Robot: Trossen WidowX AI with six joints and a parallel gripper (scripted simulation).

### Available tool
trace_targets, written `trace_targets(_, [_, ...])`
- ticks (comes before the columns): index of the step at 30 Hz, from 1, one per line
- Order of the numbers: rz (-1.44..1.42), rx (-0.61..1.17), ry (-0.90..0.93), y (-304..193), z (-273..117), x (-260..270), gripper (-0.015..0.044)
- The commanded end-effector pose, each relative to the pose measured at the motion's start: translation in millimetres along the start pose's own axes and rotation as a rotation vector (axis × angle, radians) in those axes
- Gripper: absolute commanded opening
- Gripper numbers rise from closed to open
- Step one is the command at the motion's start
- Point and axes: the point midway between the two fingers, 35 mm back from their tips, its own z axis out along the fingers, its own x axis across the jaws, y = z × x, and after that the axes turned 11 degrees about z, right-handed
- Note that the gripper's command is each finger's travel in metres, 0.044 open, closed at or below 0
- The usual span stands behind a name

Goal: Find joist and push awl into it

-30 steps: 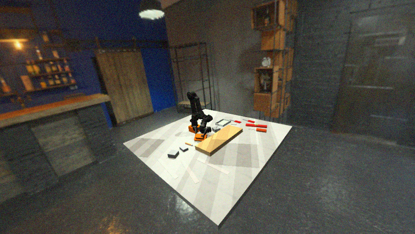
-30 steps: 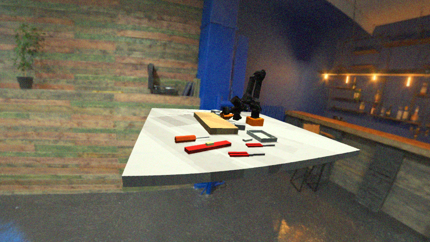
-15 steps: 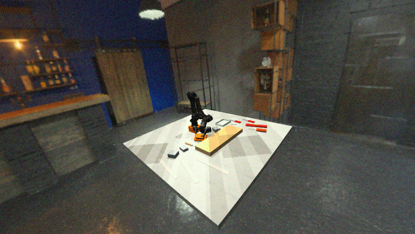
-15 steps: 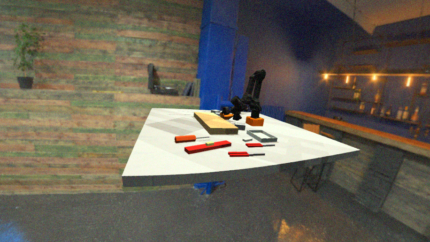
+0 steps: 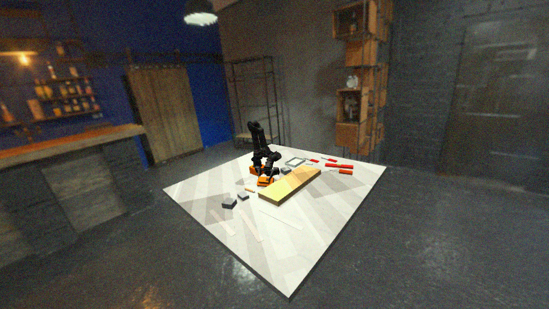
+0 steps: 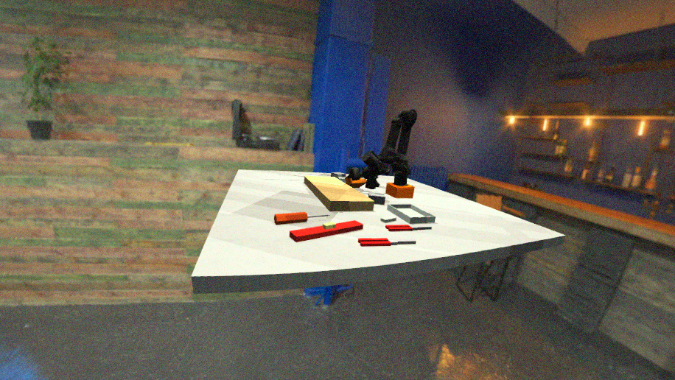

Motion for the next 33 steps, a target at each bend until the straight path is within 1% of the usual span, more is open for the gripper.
trace_targets(1, [-0.008, -0.013, -0.002, 2.9, -0.2, 0.3, 0.0378])
trace_targets(33, [-0.008, -0.013, -0.002, 5.0, -2.3, 0.4, 0.0378])
